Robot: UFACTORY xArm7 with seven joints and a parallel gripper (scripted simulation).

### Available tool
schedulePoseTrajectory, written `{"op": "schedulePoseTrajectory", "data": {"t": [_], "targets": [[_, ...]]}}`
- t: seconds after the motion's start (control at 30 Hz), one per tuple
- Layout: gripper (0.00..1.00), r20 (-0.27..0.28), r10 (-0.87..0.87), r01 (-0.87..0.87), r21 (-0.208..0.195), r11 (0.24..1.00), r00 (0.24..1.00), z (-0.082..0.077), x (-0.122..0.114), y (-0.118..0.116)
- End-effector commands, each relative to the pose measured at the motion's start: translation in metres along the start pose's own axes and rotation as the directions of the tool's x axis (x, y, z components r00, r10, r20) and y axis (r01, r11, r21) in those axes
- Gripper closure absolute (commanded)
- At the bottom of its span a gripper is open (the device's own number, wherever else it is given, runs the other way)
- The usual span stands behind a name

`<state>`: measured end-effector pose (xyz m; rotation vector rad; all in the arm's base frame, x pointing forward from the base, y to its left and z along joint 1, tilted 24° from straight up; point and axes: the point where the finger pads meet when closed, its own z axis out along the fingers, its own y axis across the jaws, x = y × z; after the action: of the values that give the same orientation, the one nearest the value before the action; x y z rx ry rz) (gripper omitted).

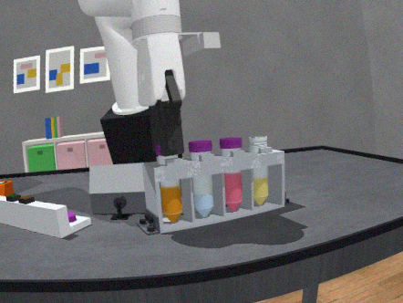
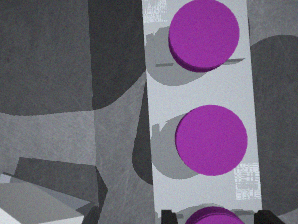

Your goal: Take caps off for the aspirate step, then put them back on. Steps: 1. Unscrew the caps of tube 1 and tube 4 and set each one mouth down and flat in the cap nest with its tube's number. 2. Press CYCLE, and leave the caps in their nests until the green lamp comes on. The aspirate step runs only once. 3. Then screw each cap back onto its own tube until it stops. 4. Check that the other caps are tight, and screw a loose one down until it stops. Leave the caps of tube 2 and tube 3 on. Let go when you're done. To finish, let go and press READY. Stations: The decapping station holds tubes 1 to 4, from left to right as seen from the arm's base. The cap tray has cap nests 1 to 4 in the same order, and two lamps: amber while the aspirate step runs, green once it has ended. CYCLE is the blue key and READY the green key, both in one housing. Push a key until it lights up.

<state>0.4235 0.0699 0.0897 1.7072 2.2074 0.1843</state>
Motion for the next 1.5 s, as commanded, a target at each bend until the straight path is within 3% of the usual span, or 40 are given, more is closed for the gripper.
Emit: {"op": "schedulePoseTrajectory", "data": {"t": [0.0,0.13,0.2,0.4,0.77,0.8,1.27,1.47], "targets": [[0.54,0.041,0.27,-0.269,-0.039,0.962,0.962,-0.0011,0.0004,0.002],[0.54,0.037,0.35,-0.349,-0.042,0.936,0.936,-0.0011,0.0004,0.002],[0.54,0.03,0.493,-0.491,-0.047,0.87,0.87,-0.0011,0.0004,0.002],[0.54,0.022,0.66,-0.658,-0.056,0.751,0.751,-0.0011,0.0004,0.002],[0.54,0.022,0.66,-0.658,-0.056,0.751,0.751,-0.0012,0.0005,0.0019],[1.0,0.022,0.66,-0.658,-0.056,0.751,0.751,-0.0012,0.0005,0.0019],[1.0,0.022,0.66,-0.658,-0.056,0.751,0.751,-0.0012,0.0005,0.0019],[1.0,0.038,0.409,-0.407,-0.047,0.912,0.912,-0.0012,0.0005,0.0019]]}}
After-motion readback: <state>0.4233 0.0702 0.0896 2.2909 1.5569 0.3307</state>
